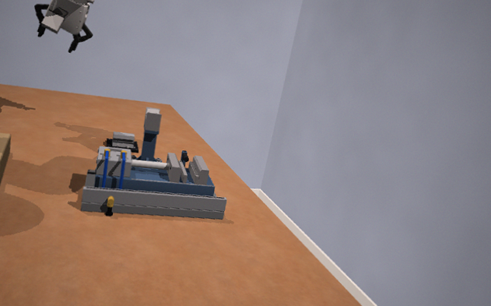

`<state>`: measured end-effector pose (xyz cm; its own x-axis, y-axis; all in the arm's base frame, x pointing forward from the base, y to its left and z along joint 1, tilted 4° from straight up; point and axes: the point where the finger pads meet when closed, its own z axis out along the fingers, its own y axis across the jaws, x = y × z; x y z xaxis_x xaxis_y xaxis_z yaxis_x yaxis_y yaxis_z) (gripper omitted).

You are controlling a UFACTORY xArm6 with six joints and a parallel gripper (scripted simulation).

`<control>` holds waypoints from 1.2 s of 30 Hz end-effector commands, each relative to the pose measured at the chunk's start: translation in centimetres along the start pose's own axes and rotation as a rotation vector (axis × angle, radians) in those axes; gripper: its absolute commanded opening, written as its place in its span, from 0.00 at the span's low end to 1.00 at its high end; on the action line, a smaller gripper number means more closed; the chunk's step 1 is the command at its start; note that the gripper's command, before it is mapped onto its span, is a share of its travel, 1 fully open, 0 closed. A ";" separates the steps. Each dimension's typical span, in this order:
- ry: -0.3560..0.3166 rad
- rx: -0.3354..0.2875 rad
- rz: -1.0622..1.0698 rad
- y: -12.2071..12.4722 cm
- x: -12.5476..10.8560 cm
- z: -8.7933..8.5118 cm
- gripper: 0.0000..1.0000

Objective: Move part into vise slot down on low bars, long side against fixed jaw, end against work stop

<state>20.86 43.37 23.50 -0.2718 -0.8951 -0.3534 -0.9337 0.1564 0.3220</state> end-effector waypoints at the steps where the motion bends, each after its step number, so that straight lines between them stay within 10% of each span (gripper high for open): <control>1: 0.037 0.065 -0.045 -4.3 1.1 -1.5 1.00; 8: 0.171 0.213 -0.120 -14.3 6.4 -5.8 1.00; 17: 0.286 0.289 -0.153 -20.7 11.6 -9.6 1.00; 36: 0.327 0.309 -0.161 -22.5 13.4 -10.8 0.89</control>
